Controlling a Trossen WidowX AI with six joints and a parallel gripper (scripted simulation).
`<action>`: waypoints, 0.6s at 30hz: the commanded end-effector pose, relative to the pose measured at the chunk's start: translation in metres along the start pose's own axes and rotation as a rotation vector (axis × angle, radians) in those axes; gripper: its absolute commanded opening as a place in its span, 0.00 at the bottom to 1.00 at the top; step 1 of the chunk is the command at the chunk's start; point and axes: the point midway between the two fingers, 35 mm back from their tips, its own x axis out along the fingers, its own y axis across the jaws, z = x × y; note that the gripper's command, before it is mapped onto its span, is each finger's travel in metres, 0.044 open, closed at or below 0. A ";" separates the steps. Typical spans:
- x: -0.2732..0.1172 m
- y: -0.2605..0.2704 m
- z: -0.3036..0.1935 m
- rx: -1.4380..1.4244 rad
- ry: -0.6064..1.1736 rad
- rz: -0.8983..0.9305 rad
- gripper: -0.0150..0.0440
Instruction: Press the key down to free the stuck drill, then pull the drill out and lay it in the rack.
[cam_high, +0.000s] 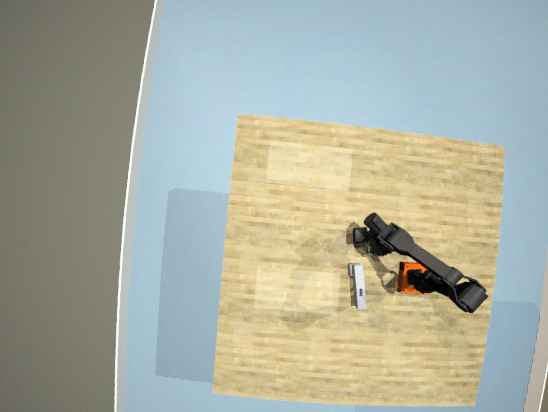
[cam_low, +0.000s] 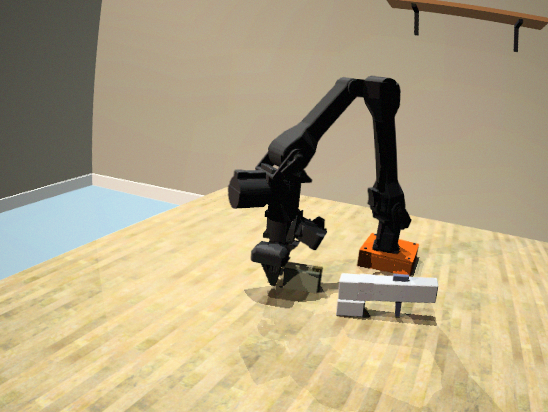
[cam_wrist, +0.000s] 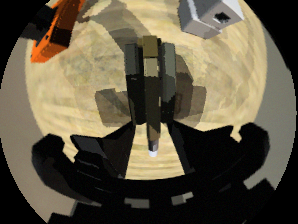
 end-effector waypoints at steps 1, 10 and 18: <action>0.000 0.000 0.000 0.000 0.000 -0.002 0.83; -0.023 0.002 0.001 -0.002 -0.019 0.002 1.00; -0.052 0.003 0.001 -0.002 -0.020 0.002 1.00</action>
